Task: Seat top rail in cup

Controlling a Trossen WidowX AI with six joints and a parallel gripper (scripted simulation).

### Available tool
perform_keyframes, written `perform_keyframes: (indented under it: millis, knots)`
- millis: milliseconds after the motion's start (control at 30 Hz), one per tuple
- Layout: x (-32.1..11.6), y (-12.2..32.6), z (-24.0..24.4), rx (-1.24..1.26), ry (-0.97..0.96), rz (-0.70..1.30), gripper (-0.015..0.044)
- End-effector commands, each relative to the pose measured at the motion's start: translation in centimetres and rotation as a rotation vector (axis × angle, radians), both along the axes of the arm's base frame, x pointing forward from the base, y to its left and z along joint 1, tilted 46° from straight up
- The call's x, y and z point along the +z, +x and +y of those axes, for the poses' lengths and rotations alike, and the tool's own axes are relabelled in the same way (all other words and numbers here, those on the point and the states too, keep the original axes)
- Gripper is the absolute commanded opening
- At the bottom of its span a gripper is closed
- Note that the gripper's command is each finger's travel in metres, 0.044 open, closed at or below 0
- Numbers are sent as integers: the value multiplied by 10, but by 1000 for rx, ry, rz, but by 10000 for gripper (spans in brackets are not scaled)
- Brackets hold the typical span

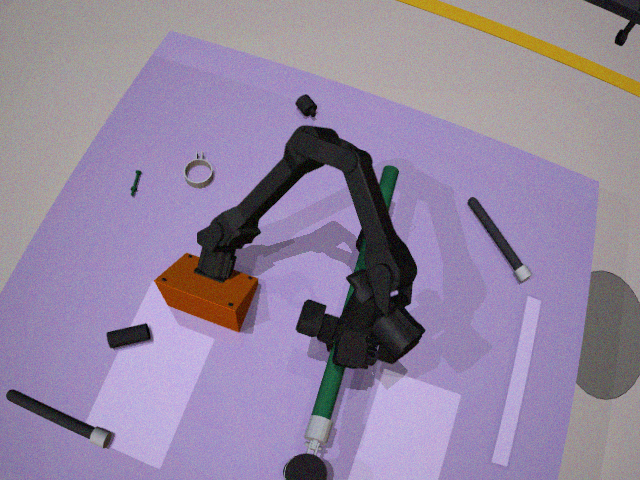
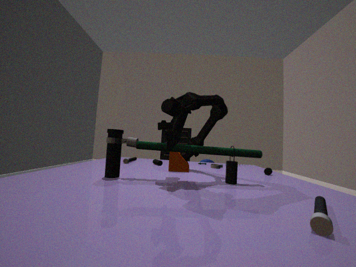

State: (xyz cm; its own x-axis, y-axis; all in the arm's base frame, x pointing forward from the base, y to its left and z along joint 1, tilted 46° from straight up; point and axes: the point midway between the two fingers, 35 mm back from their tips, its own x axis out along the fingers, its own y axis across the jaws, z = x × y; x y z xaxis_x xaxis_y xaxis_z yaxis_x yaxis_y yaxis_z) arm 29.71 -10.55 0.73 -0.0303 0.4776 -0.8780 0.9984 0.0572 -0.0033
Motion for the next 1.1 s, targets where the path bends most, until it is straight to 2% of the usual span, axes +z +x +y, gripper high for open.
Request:
perform_keyframes:
  millis: [0, 1067]
  knots:
    - [0, 1, -8, -4, -11, -7, 0]
    - [1, 7, -17, -4, -12, -7, 0]
